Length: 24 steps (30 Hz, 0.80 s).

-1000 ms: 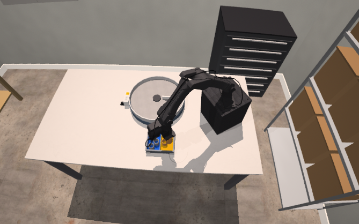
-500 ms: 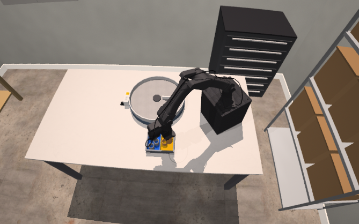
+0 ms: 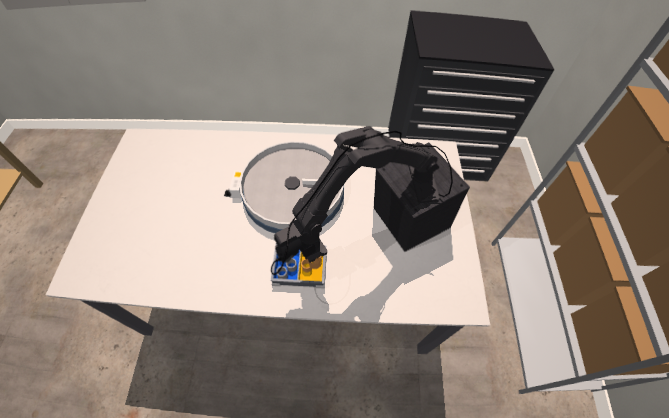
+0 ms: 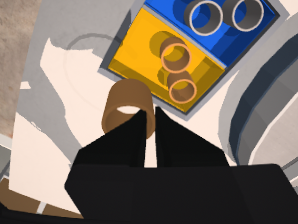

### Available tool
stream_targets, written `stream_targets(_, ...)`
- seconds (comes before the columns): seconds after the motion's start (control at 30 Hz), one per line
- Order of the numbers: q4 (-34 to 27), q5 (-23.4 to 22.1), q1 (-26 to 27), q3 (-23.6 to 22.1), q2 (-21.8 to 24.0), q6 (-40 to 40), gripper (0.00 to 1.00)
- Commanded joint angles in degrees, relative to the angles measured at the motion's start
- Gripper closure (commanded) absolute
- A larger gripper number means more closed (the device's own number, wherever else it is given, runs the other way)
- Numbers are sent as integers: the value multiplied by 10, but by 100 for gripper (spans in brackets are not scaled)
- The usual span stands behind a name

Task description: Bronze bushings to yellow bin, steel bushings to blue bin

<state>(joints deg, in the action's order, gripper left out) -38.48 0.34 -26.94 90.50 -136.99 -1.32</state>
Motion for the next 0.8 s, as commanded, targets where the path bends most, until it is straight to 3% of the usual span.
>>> stream_targets(0.0, 0, 2, -8, 18, 15, -4, 100)
stream_targets(0.3, -1, 2, -8, 18, 15, -4, 100)
stream_targets(0.47, -10, 3, -9, 27, -7, -5, 100)
stream_targets(0.77, -9, 3, -5, 27, 2, -5, 100)
